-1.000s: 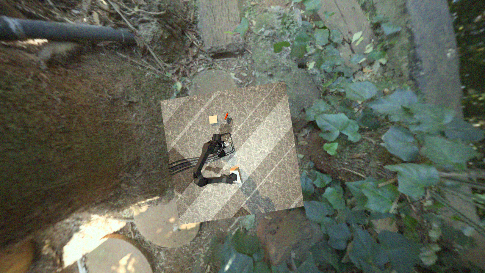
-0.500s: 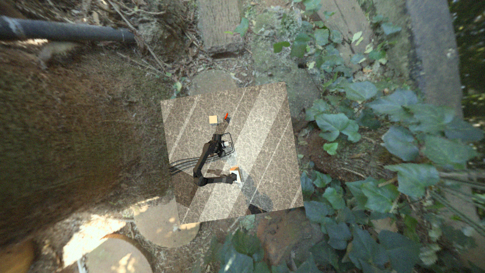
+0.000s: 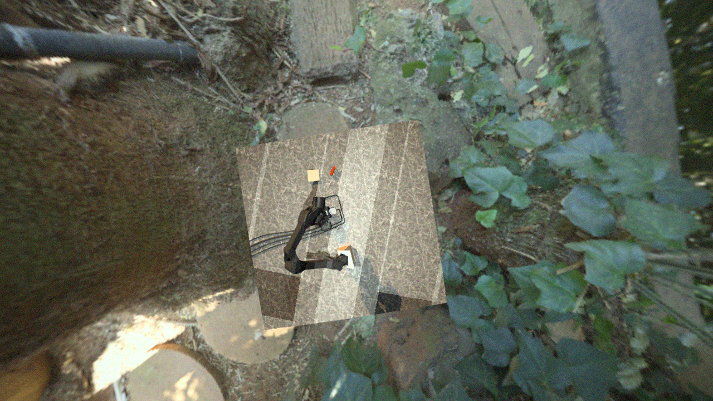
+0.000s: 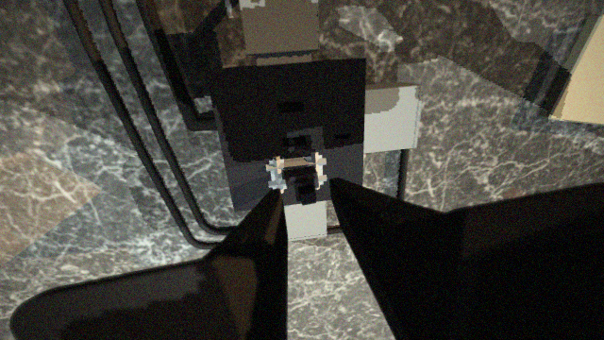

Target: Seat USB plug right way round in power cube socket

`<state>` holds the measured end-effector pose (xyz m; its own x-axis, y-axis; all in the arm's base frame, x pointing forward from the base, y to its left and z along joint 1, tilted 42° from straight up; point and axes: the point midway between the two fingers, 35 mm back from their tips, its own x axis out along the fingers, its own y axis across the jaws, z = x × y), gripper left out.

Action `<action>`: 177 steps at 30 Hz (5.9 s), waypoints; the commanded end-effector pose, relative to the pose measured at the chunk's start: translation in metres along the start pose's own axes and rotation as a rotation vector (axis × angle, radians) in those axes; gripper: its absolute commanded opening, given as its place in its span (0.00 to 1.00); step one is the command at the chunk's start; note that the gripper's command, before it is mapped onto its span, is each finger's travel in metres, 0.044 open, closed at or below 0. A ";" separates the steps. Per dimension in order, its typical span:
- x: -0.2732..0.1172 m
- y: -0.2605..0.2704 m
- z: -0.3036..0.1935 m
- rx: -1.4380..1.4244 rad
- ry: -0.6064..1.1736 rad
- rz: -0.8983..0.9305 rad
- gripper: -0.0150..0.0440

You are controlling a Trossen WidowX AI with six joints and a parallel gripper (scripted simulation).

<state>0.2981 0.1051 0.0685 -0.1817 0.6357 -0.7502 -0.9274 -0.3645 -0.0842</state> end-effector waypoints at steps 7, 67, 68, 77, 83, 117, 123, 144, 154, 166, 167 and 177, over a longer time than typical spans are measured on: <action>0.000 0.000 0.000 -0.001 0.000 0.000 0.25; -0.029 0.000 0.000 0.002 0.000 0.001 0.25; -0.029 0.000 0.000 0.007 -0.001 0.001 0.25; -0.028 0.001 0.000 0.199 -0.005 0.002 0.25; -0.027 0.001 0.000 0.360 -0.005 0.002 0.25; -0.027 0.001 0.000 1.249 -0.004 0.004 0.25; -0.027 0.001 0.000 1.406 -0.003 0.005 0.25; -0.027 0.001 0.000 1.956 -0.002 0.006 0.25; -0.027 0.001 0.000 2.218 -0.001 0.006 0.25; -0.027 0.001 0.000 2.532 0.000 0.007 0.25; -0.027 0.001 0.000 2.558 0.000 0.007 0.25; -0.027 0.001 0.000 2.820 0.001 0.007 0.25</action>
<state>0.3020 0.0879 0.0895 -0.1860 0.6391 -0.7463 0.7372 0.5929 0.3240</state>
